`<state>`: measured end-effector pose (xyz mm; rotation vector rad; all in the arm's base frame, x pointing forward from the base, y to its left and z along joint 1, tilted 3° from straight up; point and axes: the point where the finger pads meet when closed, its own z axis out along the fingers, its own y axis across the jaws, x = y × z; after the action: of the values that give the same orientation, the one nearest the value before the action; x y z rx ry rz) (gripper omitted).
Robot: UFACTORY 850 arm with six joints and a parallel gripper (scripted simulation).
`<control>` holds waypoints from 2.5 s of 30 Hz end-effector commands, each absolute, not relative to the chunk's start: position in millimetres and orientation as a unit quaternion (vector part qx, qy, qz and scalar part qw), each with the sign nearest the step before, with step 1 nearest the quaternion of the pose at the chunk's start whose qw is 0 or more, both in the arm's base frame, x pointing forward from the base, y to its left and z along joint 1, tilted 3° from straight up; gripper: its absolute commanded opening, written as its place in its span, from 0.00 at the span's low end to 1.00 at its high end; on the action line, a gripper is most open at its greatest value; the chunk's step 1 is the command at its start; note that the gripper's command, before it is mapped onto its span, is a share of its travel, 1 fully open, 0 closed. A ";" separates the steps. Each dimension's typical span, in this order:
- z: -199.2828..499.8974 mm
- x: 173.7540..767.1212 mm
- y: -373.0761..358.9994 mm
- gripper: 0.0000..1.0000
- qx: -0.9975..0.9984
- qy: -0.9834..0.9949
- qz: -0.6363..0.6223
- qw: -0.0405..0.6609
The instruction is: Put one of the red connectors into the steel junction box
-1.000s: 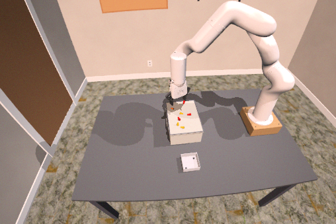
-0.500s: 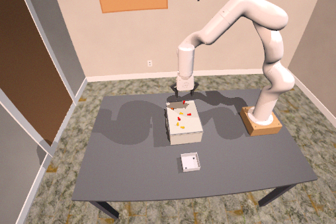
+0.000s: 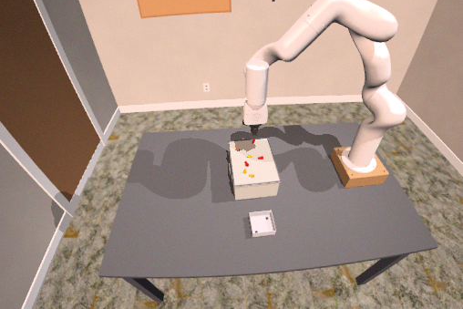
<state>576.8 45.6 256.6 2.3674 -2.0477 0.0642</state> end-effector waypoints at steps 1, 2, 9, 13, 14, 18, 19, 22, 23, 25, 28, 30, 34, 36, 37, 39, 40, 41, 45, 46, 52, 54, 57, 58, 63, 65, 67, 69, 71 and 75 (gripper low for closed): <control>257.7 577.5 45.7 0.00 0.756 -0.654 0.021 0.005; 257.7 577.5 45.7 0.00 0.756 -0.654 0.021 0.005; 257.7 577.5 45.7 0.00 0.756 -0.654 0.021 0.005; 257.7 577.5 45.7 0.00 0.756 -0.654 0.021 0.005; 257.7 577.5 45.7 0.00 0.756 -0.654 0.021 0.005; 257.7 577.5 45.7 0.00 0.756 -0.654 0.021 0.005; 257.7 577.5 45.7 0.00 0.756 -0.654 0.021 0.005; 248.6 578.9 35.5 0.30 0.745 -0.667 0.021 0.004; 232.9 580.6 17.6 0.30 0.725 -0.689 0.022 0.004; 232.9 580.6 17.6 0.30 0.725 -0.689 0.022 0.004; 195.9 580.6 -24.7 0.30 0.675 -0.738 0.022 0.002; 180.0 578.9 -43.0 0.30 0.652 -0.758 0.022 0.002; 147.3 572.1 -80.4 0.30 0.603 -0.798 0.022 0.000; 141.3 570.4 -87.2 0.30 0.593 -0.805 0.022 0.000; 141.3 570.4 -87.2 0.30 0.593 -0.805 0.022 0.000; 141.3 570.4 -87.2 0.30 0.593 -0.805 0.022 0.000; 141.3 570.4 -87.2 0.30 0.593 -0.805 0.022 0.000; 141.3 570.4 -87.2 0.30 0.593 -0.805 0.022 0.000; 138.2 570.6 -87.3 0.30 0.593 -0.805 0.022 0.000; 132.8 571.1 -87.4 0.30 0.593 -0.805 0.022 0.000; 101.7 573.7 -88.1 0.30 0.593 -0.805 0.022 0.000; 101.7 573.7 -88.1 0.30 0.593 -0.805 0.022 0.000; 101.7 573.7 -88.1 0.30 0.593 -0.805 0.022 0.000; 101.7 573.7 -88.1 0.30 0.593 -0.805 0.022 0.000; 101.7 573.7 -88.1 0.30 0.593 -0.805 0.022 0.000; 101.7 573.7 -88.1 0.30 0.593 -0.805 0.022 0.000; 101.7 574.0 -88.1 0.30 0.593 -0.805 0.022 0.000; 101.7 574.3 -88.2 0.30 0.593 -0.805 0.022 0.000; 101.7 574.5 -88.2 0.30 0.593 -0.805 0.022 0.000; 101.7 574.5 -88.2 0.30 0.593 -0.805 0.022 0.000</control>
<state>573.6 -88.1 100.8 1.8628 -2.5270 0.0673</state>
